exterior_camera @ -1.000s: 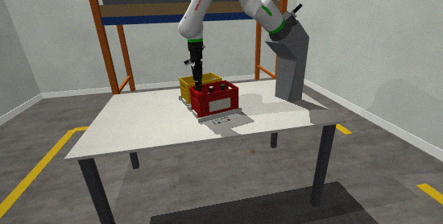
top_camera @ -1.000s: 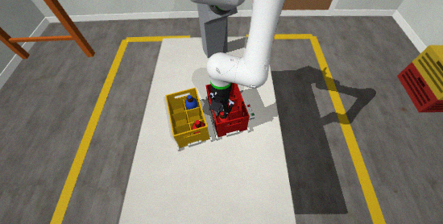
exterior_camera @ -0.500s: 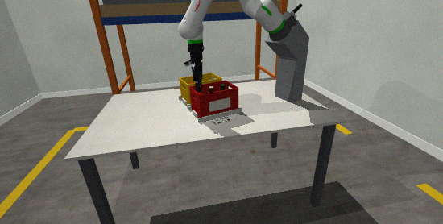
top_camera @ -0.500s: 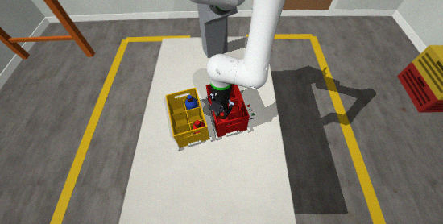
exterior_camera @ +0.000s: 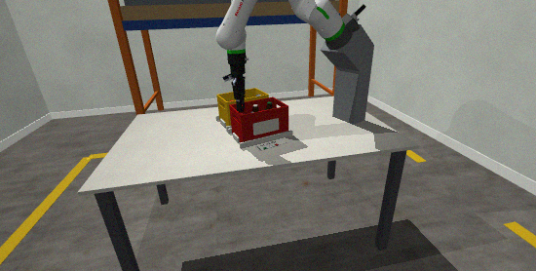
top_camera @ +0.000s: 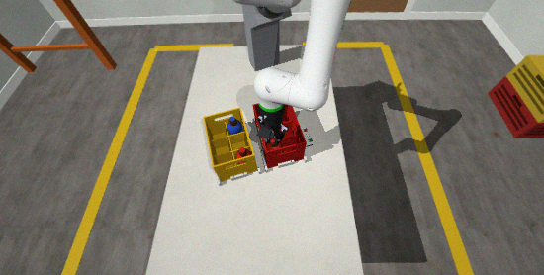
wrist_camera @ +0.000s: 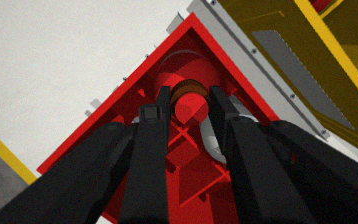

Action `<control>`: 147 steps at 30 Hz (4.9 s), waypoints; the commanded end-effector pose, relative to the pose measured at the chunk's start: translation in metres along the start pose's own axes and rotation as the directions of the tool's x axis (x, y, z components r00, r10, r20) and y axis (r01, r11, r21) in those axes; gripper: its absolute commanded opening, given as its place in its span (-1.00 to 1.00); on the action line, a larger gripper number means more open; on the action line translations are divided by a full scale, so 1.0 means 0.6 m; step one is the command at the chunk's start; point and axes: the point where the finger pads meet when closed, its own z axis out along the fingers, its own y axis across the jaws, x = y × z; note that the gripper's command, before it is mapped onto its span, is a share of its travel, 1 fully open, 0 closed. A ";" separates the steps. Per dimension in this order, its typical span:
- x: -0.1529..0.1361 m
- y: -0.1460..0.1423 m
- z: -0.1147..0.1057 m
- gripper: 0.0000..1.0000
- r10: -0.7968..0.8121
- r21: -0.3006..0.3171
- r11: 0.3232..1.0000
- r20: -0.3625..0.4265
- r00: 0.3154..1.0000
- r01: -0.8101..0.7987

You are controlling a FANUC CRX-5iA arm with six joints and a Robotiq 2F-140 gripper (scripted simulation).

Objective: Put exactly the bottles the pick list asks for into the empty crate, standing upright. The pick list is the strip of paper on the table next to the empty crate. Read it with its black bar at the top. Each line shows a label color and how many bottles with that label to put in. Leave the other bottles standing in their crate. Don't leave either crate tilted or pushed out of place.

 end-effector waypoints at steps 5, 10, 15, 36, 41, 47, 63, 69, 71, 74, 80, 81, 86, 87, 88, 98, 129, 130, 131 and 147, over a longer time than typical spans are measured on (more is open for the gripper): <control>0.001 0.000 0.004 -0.80 0.000 0.000 1.000 -0.002 1.000 0.000; 0.001 0.000 0.007 -0.80 0.000 0.000 1.000 -0.002 1.000 0.000; 0.001 0.000 0.011 -0.80 0.000 0.000 1.000 -0.002 1.000 0.000; 0.001 0.000 0.023 -0.80 0.000 0.000 1.000 -0.001 1.000 0.000; 0.001 0.000 0.026 -0.12 0.000 0.000 1.000 -0.002 1.000 0.000; 0.001 0.000 0.027 -0.12 0.000 0.000 1.000 -0.001 1.000 0.000; 0.001 0.000 0.027 -0.12 0.000 0.000 1.000 -0.001 1.000 0.000; 0.001 0.000 0.022 -0.12 0.000 0.000 1.000 -0.002 1.000 0.000; 0.001 0.000 0.013 -0.12 0.000 0.000 1.000 -0.002 1.000 0.000; 0.001 0.000 0.000 -0.12 0.000 0.000 1.000 -0.002 1.000 0.000; 0.001 0.000 -0.018 -0.12 0.000 0.000 1.000 -0.002 1.000 0.000; 0.001 0.000 -0.022 -0.12 0.000 0.000 1.000 -0.002 1.000 0.000; 0.001 0.000 -0.045 -0.12 0.000 0.000 1.000 -0.002 1.000 0.000; 0.001 0.000 -0.049 -0.12 0.000 0.000 1.000 -0.002 1.000 0.000; 0.001 0.000 -0.053 -0.12 0.000 0.000 1.000 -0.002 1.000 0.000; 0.001 0.000 -0.089 -0.12 0.000 0.000 1.000 -0.002 1.000 0.000; 0.108 0.111 -0.115 -0.12 -0.001 0.000 1.000 -0.002 1.000 0.001; 0.114 0.117 -0.115 -0.12 -0.001 0.000 1.000 -0.002 1.000 0.001; 0.119 0.123 -0.115 -0.12 -0.001 0.000 1.000 -0.002 1.000 0.001; 0.169 0.176 -0.115 -0.12 -0.001 0.000 1.000 -0.002 1.000 0.001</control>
